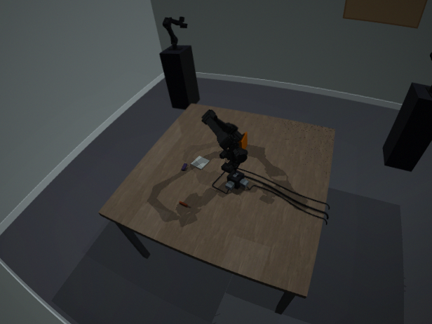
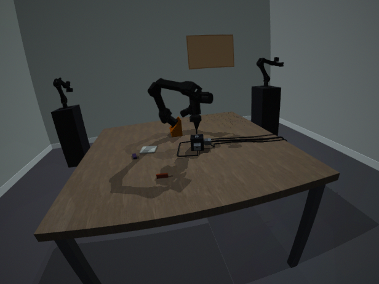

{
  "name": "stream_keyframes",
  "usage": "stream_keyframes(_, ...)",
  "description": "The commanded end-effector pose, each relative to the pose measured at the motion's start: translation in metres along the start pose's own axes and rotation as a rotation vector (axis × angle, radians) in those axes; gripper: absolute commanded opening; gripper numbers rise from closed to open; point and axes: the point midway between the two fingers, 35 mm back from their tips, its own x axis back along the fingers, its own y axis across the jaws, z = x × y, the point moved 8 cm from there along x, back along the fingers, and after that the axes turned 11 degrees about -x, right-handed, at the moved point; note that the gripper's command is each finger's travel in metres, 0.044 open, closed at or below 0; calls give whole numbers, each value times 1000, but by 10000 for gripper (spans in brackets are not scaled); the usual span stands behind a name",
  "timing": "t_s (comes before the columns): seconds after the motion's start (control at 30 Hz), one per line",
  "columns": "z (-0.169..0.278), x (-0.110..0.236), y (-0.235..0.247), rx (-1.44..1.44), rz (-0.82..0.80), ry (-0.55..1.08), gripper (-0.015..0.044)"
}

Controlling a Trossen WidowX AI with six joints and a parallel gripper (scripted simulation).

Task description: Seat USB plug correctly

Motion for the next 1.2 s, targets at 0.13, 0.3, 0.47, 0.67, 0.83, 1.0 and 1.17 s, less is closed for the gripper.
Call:
stream_keyframes(0.13,0,-1,0,3,-5,0,0)
stream_keyframes(0.3,0,-2,0,3,-5,0,0)
stream_keyframes(0.47,0,-2,0,3,-5,0,0)
stream_keyframes(0.67,0,-3,0,3,-5,0,0)
stream_keyframes(0.83,0,-3,0,3,-5,0,0)
stream_keyframes(1.0,0,-4,0,3,-5,0,0)
stream_keyframes(1.17,0,-5,0,3,-5,0,0)
